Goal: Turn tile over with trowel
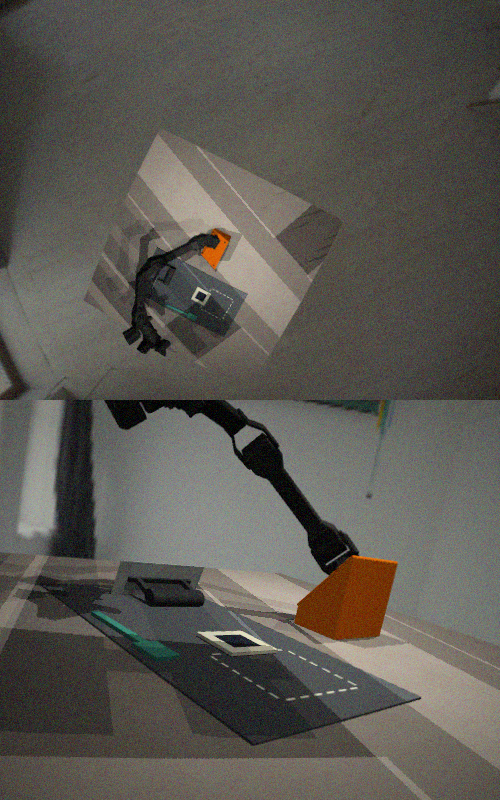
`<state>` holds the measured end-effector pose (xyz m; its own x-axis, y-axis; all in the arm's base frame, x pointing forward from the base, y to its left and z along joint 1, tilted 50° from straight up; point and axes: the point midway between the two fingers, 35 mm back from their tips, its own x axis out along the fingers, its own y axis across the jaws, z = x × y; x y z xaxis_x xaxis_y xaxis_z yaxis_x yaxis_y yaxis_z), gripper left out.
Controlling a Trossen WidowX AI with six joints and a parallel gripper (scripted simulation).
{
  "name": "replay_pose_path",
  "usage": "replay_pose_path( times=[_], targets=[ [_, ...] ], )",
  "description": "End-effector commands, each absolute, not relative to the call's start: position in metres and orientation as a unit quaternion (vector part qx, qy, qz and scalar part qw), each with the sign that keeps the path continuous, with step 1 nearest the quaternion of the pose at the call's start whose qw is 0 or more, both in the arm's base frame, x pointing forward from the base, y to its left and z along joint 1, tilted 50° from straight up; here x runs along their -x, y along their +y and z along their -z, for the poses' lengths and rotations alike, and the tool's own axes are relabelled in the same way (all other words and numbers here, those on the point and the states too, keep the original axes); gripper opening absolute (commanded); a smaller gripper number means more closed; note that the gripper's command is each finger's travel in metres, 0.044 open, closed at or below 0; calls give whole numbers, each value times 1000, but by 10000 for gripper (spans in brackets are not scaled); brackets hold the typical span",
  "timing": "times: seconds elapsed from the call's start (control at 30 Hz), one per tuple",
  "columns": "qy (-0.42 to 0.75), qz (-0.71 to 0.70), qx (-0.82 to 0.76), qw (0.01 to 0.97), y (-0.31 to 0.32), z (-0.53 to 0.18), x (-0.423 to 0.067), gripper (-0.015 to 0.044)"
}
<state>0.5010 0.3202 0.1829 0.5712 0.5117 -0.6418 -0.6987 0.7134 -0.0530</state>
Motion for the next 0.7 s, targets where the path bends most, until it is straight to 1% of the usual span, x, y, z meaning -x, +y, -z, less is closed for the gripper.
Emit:
replay_pose_path(
  times=[0.0, 0.33, 0.67],
  targets=[
    [320, -326, 197, 867, 298, -179, -497, 100],
    [363, -276, 320, 830, 235, -171, -482, 100],
    [414, -240, 440, 760, 170, -167, -456, 100]
  ],
)
